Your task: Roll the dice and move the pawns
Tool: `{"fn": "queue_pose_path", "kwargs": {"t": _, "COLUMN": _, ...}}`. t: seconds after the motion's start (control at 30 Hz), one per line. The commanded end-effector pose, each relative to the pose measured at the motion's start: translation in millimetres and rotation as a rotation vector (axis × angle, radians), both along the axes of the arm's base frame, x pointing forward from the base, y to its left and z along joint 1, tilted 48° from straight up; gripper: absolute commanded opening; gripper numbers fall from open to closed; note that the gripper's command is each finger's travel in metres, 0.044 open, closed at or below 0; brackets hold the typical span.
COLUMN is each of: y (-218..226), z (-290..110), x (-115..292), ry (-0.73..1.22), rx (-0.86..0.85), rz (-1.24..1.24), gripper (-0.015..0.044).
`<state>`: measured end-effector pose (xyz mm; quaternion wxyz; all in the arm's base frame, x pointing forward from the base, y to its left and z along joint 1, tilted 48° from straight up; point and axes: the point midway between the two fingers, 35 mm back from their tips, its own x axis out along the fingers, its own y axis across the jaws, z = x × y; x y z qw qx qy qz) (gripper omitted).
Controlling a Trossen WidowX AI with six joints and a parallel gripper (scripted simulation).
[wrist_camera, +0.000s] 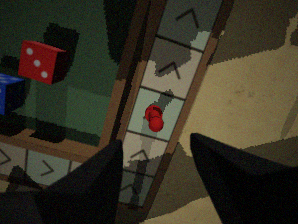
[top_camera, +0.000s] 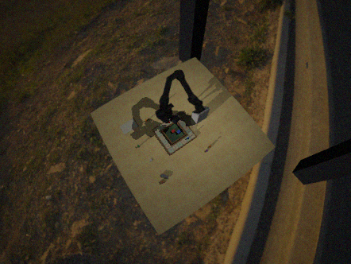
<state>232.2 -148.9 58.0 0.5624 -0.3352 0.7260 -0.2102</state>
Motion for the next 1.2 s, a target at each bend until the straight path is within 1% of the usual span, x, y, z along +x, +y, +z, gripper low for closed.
{"fn": "queue_pose_path", "kwargs": {"t": 0.0, "y": -3, "z": 3, "x": -3, "ry": -0.016, "rx": -0.009, "rz": -0.016, "gripper": 0.02}}
{"fn": "queue_pose_path", "kwargs": {"t": 0.13, "y": -13, "z": -6, "x": -5, "ry": -0.015, "rx": -0.009, "rz": -0.016, "gripper": 0.02}}
{"fn": "queue_pose_path", "kwargs": {"t": 1.17, "y": -44, "z": -35, "x": -12, "ry": -0.015, "rx": -0.011, "rz": -0.016, "gripper": 0.02}}
